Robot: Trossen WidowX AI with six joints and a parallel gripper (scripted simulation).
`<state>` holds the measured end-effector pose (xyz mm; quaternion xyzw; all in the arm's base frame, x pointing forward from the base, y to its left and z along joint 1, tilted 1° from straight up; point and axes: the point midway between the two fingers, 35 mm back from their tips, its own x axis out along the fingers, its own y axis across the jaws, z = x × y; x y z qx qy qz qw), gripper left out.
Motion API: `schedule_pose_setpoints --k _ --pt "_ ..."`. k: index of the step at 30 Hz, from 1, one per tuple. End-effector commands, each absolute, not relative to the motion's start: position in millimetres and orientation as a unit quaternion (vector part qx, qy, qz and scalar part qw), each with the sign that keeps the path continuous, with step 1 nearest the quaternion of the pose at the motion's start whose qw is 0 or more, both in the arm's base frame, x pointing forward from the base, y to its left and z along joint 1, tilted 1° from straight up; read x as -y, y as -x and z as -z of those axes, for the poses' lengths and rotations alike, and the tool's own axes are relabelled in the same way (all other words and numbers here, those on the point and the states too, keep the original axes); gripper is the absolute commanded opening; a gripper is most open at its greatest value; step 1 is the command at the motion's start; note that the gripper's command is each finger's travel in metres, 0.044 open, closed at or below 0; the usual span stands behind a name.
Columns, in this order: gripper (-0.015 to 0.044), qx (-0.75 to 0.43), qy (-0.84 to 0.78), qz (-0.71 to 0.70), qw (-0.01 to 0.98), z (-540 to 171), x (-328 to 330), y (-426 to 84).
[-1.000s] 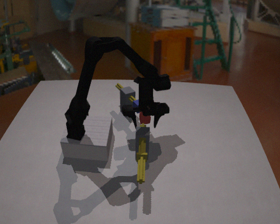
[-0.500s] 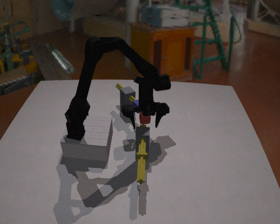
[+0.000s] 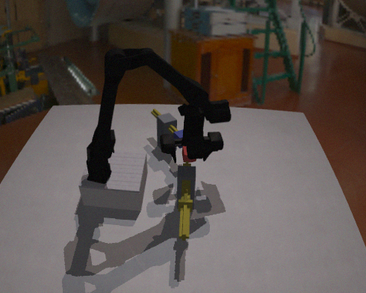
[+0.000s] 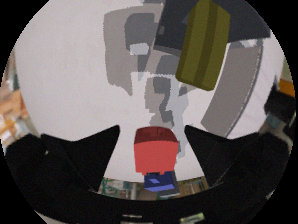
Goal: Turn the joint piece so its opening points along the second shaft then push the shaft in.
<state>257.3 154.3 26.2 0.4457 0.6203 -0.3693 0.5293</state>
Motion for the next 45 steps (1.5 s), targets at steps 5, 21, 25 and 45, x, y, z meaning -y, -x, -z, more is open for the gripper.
schedule_pose_setpoints --k 5,21,25,45 --pt "0.044 -0.637 -0.465 0.342 0.511 -34 -155 -257" --pt "0.044 -0.668 -0.372 0.268 0.586 -62 -160 -262" --pt "0.044 -0.68 -0.325 0.229 0.616 -76 -162 -263" --pt "0.044 -0.702 -0.064 0.029 0.709 -153 -166 -257"
